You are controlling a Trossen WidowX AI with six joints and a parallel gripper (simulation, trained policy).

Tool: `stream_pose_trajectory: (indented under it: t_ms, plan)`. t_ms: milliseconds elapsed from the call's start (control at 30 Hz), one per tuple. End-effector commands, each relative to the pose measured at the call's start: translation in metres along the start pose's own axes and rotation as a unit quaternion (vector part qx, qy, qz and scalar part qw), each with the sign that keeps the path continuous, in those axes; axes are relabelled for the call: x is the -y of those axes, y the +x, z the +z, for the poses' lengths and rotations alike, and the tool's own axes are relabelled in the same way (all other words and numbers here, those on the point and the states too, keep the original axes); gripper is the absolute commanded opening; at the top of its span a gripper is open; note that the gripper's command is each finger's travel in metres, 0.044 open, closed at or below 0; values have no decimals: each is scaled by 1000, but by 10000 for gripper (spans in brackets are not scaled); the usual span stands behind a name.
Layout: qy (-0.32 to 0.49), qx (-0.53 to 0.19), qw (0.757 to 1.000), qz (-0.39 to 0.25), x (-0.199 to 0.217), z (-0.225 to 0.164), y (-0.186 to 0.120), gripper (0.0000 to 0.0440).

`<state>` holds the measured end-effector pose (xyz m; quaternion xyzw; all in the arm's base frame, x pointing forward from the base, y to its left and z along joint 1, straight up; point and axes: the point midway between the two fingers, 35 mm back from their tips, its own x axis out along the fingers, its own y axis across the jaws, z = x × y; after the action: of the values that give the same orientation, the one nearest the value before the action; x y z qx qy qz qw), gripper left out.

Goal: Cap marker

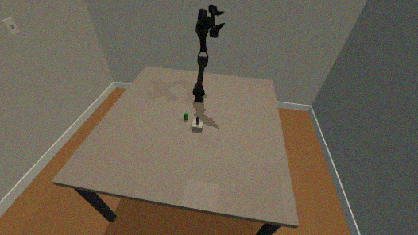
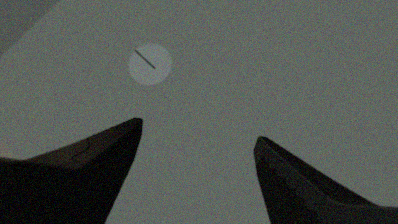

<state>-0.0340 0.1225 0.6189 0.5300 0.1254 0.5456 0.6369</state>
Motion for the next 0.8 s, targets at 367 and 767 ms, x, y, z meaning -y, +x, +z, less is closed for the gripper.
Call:
stream_pose_trajectory:
  t_ms: [367, 767]
  plan:
    - [24, -14, 997, -78, 51, 15, 7, 317]
    - [46, -25, 990, -131, 89, 24, 10, 320]
